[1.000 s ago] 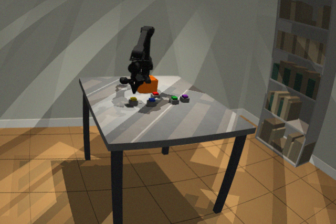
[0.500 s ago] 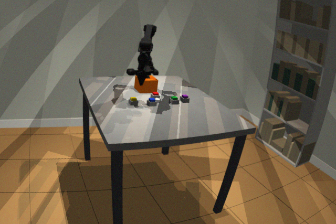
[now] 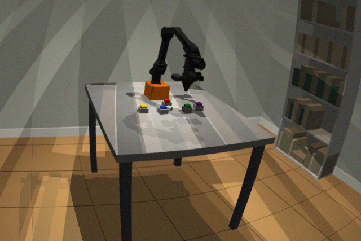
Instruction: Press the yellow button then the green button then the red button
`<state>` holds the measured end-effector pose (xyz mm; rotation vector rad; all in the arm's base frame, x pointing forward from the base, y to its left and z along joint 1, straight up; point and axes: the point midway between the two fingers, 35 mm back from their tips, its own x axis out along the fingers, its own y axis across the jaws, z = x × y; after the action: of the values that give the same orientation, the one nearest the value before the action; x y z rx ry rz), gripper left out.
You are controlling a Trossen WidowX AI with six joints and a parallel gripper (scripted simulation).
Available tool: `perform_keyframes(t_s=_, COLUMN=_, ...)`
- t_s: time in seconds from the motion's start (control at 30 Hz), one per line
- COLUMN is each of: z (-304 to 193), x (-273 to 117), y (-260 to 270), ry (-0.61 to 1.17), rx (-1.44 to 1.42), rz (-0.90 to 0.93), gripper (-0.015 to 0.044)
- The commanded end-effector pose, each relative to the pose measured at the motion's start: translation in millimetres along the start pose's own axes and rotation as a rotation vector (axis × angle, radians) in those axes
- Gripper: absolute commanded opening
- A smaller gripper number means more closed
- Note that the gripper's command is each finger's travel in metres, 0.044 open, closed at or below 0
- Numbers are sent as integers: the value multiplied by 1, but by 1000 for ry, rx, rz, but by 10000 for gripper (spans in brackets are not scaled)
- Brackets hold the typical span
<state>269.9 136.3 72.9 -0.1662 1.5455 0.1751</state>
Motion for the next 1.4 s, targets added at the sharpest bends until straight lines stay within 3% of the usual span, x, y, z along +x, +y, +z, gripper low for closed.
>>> perform_keyframes(t_s=0.0, z=-12, x=-2, y=29, ry=-8, rx=15, rz=5, gripper=20)
perform_keyframes(t_s=0.13, z=-12, x=1, y=30, ry=-8, rx=15, rz=5, gripper=20)
perform_keyframes(t_s=0.3, z=-12, x=60, y=30, ry=-7, rx=15, rz=5, gripper=20)
perform_keyframes(t_s=1.37, z=-12, x=94, y=30, ry=-7, rx=15, rz=5, gripper=20)
